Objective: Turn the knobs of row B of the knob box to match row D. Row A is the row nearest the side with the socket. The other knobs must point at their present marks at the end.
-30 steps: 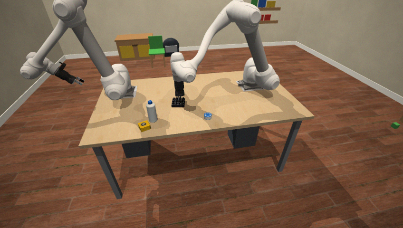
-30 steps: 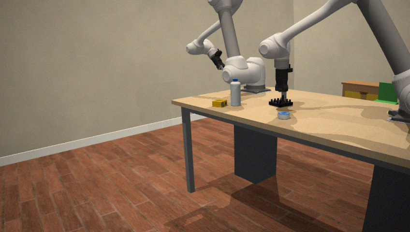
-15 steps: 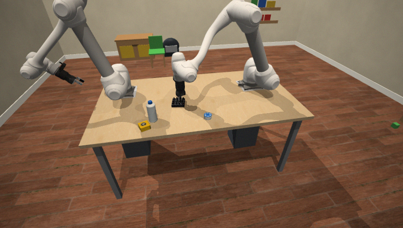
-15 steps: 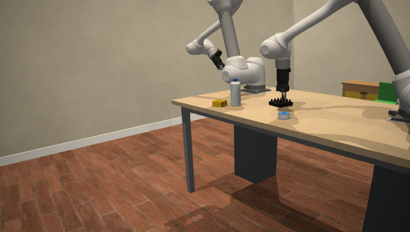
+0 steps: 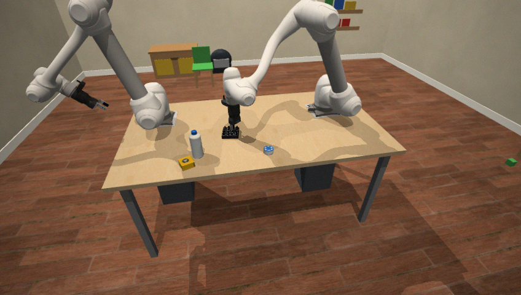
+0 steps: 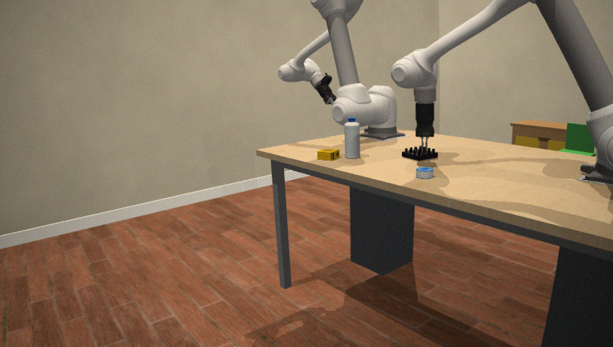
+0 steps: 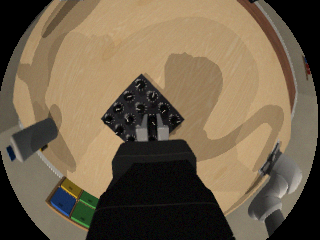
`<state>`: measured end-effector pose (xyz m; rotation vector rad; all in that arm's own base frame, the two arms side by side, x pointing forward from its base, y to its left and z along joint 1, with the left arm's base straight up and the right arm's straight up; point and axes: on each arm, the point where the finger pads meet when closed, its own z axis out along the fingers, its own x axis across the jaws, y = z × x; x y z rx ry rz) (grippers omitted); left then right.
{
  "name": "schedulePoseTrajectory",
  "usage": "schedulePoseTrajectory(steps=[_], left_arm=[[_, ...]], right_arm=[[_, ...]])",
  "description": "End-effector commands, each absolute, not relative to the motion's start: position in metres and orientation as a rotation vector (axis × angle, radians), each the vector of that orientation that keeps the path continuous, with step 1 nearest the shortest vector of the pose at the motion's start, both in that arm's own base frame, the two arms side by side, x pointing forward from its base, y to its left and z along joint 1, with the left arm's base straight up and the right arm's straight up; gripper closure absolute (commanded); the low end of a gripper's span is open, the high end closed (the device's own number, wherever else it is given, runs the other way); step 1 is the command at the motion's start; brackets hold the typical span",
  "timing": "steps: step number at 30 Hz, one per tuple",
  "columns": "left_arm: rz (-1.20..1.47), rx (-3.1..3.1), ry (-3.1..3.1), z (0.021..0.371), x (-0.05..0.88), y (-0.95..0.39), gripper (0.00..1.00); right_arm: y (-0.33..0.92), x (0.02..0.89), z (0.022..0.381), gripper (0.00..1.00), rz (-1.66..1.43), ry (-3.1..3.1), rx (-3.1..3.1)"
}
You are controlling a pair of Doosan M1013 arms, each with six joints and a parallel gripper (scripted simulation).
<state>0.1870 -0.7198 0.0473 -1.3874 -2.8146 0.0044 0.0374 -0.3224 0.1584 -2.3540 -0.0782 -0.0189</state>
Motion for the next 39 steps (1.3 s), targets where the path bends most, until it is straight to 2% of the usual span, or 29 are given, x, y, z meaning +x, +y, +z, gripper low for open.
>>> schedulePoseTrajectory(steps=[1, 39], left_arm=[[0.002, -1.246, -2.885, 0.0484, 0.1871, -0.7204, 0.7], [0.002, -0.327, -3.125, 0.0484, 0.1871, -0.7204, 0.7]], right_arm=[[-0.3227, 0.0375, 0.1588, 0.0, -0.019, -0.078, -2.355], [-0.3227, 0.0375, 0.1588, 0.0, -0.019, -0.078, -2.355]])
